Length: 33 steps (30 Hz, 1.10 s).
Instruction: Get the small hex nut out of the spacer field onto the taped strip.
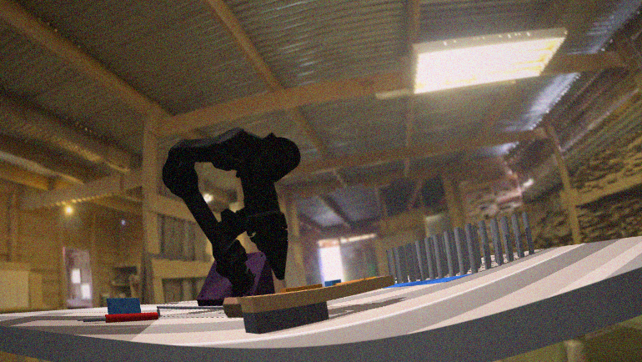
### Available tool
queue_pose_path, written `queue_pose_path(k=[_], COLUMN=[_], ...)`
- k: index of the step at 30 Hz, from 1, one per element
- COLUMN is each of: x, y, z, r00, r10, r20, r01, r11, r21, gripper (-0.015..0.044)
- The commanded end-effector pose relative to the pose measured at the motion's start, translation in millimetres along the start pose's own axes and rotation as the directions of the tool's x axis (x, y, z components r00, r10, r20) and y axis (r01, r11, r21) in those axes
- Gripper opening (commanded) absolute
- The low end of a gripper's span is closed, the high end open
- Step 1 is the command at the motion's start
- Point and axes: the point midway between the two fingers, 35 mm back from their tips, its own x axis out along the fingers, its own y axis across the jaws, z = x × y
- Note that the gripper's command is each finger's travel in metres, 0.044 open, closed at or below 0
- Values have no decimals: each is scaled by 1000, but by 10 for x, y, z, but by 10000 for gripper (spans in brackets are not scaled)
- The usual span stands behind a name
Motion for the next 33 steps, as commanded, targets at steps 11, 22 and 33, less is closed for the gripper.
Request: queue_pose_path(k=[11, 22, 33], x=[-190, -190, -188], y=[115, 115, 115], z=[532, 532, 532], r00=[993, 993, 993], r10=[-13, -13, -13], r20=[115, 115, 115], r01=[-22, -22, -22], r11=[954, 954, 954], r21=[298, 298, 298], gripper=[440, 361, 280])
